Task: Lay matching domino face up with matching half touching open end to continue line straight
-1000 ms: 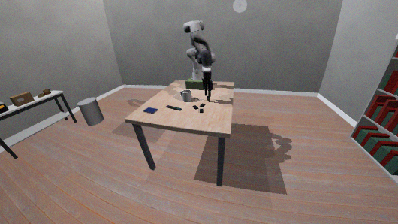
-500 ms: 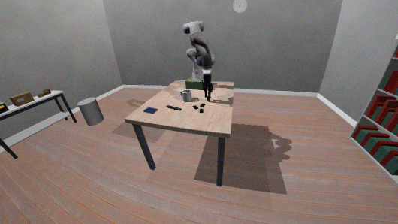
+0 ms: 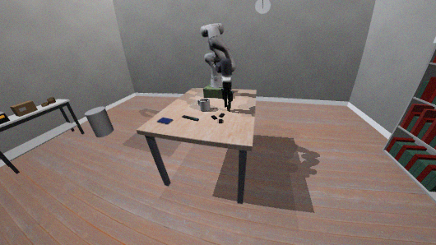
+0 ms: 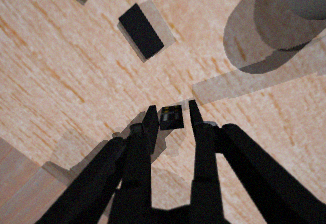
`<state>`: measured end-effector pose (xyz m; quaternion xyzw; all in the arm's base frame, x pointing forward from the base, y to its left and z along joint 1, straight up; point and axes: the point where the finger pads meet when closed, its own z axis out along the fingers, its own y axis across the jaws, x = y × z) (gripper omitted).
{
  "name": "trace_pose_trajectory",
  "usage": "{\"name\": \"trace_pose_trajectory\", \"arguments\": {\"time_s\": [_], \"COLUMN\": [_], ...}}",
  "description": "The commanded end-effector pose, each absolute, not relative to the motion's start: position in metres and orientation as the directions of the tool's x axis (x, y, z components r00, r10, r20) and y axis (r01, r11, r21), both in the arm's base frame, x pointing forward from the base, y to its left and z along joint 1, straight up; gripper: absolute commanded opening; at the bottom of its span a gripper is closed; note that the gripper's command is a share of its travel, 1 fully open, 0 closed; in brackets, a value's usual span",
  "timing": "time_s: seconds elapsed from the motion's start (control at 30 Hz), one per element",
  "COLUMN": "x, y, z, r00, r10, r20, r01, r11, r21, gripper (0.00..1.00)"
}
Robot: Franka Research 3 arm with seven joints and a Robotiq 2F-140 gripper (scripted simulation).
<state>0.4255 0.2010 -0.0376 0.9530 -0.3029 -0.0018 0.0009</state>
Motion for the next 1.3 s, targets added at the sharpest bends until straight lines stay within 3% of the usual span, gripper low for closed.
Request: {"name": "trace_pose_trajectory", "arguments": {"time_s": [0.0, 0.17, 0.2, 1.27], "x": [0.4281, 0.4281, 0.4281, 0.4281], "y": [0.2022, 0.2022, 0.2022, 0.2022], "z": [-0.0371, -0.0371, -0.0371, -0.0371], "r00": [0.813, 0.813, 0.813, 0.813], "r10": [-0.583, -0.583, -0.583, -0.583], "r20": [0.000, 0.000, 0.000, 0.000], "r01": [-0.583, -0.583, -0.583, -0.583], "r11": [-0.813, -0.813, -0.813, -0.813], "r21": [-0.003, -0.003, -0.003, -0.003], "gripper": [0.34, 0.34, 0.23, 0.23]}}
